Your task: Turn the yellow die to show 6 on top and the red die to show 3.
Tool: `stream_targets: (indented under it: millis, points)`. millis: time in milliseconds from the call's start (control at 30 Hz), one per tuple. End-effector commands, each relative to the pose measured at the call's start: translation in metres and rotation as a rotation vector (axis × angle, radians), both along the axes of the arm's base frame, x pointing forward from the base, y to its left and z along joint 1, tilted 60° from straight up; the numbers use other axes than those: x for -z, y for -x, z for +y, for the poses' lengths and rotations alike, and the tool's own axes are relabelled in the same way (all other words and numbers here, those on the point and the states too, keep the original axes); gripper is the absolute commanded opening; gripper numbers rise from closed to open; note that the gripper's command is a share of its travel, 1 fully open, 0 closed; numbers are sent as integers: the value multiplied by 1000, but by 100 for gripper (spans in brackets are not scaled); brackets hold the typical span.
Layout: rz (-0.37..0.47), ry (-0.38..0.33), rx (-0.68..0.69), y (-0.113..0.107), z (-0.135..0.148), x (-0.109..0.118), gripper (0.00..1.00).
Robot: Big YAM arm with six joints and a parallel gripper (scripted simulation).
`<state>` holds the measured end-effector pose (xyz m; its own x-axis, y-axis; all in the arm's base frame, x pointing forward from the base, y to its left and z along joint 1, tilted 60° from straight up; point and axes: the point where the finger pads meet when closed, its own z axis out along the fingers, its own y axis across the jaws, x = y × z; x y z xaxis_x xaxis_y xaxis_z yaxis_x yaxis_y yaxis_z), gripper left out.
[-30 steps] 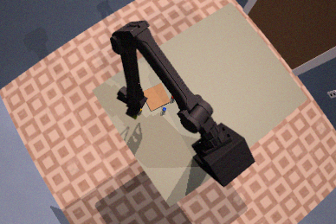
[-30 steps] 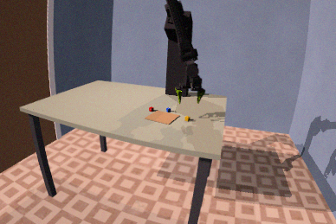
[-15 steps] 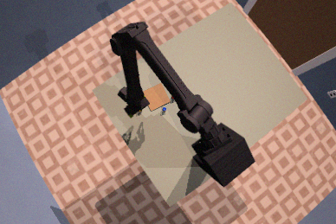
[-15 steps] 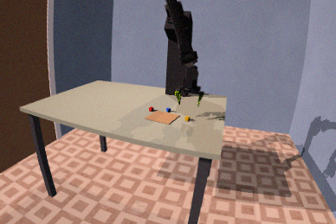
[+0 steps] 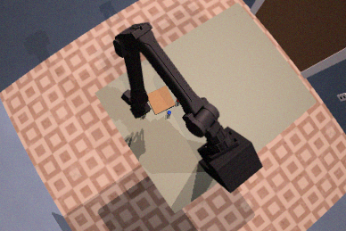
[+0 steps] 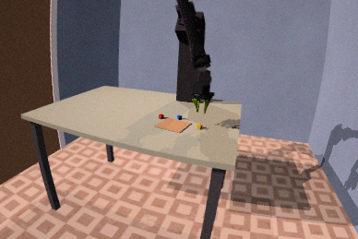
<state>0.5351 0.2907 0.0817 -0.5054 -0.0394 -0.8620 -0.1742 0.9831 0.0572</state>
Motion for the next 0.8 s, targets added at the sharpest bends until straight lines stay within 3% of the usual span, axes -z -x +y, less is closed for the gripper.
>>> stream_targets:
  millis: [0, 767]
  points:
    - [2, -11, 8, -3, 0, 5, 34]
    - [1, -4, 4, -3, 0, 5, 34]
